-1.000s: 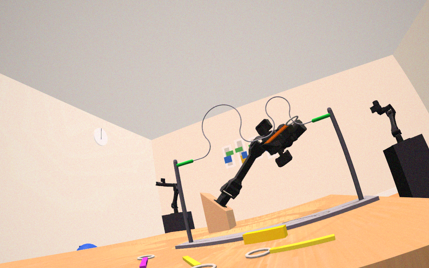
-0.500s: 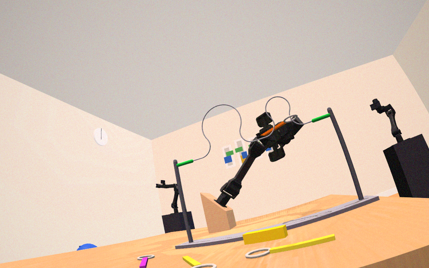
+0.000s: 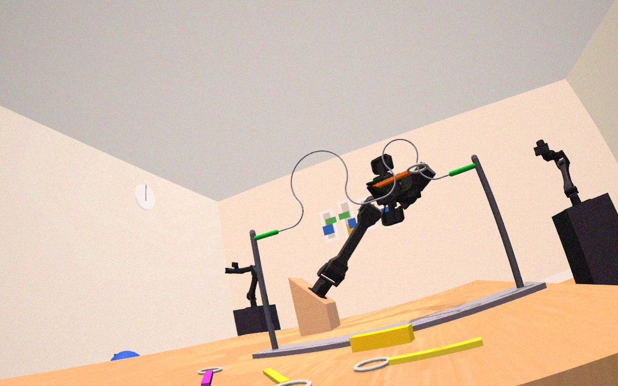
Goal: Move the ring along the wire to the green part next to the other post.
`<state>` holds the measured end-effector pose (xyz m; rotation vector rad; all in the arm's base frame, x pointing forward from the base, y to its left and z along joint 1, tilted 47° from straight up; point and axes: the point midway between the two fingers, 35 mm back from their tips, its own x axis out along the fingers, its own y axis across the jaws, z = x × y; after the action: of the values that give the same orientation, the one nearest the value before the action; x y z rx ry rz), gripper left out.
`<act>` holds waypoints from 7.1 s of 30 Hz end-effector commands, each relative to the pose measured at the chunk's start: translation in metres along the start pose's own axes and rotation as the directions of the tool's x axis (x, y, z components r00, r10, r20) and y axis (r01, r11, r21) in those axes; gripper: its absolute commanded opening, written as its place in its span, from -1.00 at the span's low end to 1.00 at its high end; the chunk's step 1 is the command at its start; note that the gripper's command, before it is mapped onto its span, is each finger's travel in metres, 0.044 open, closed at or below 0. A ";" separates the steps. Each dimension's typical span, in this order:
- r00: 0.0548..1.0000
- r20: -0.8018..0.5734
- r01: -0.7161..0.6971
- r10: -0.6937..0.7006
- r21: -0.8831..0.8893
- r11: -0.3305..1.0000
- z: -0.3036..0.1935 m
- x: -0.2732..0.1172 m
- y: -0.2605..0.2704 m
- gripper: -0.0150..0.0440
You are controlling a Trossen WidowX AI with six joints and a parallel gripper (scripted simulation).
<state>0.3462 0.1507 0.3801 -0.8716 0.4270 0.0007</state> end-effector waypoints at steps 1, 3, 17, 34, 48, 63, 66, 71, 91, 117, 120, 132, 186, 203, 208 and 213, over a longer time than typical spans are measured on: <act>1.000 0.002 0.027 -0.027 -0.020 0.999 0.000 -0.002 -0.010 -1.00; 0.999 0.002 0.034 -0.034 -0.034 0.999 0.000 -0.002 -0.013 -1.00; 0.997 0.006 0.082 -0.082 -0.126 0.989 0.002 -0.003 -0.030 -1.00; 0.994 0.008 0.106 -0.106 -0.177 0.979 0.006 -0.005 -0.047 -1.00; 1.000 -0.001 0.027 -0.027 -0.043 0.999 0.007 -0.006 -0.043 -1.00; 0.991 0.016 -0.132 0.132 0.232 0.964 0.009 -0.007 -0.022 -1.00; 0.986 0.026 -0.166 0.166 0.290 0.943 0.011 -0.007 -0.017 -1.00; 0.974 0.047 -0.221 0.220 0.383 0.897 0.013 -0.009 -0.010 -1.00; 0.898 0.184 -0.407 0.400 0.693 0.595 0.031 -0.018 0.015 -1.00; 0.752 0.443 -0.516 0.488 0.856 0.018 0.066 -0.038 0.030 -1.00; 0.734 0.475 -0.517 0.485 0.854 -0.054 0.070 -0.040 0.030 -1.00; 0.665 0.598 -0.496 0.448 0.802 -0.333 0.087 -0.050 0.026 -1.00; 0.517 0.853 -0.024 -0.072 -0.069 -0.997 0.128 -0.074 -0.041 -1.00; 0.539 0.811 0.134 -0.228 -0.350 -0.927 0.126 -0.073 -0.062 -1.00; 0.545 0.799 0.161 -0.255 -0.398 -0.903 0.126 -0.073 -0.063 -1.00; 0.546 0.796 0.166 -0.261 -0.408 -0.898 0.128 -0.074 -0.060 -1.00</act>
<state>0.3345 0.2188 0.5240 -3.3278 -0.4706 -0.9132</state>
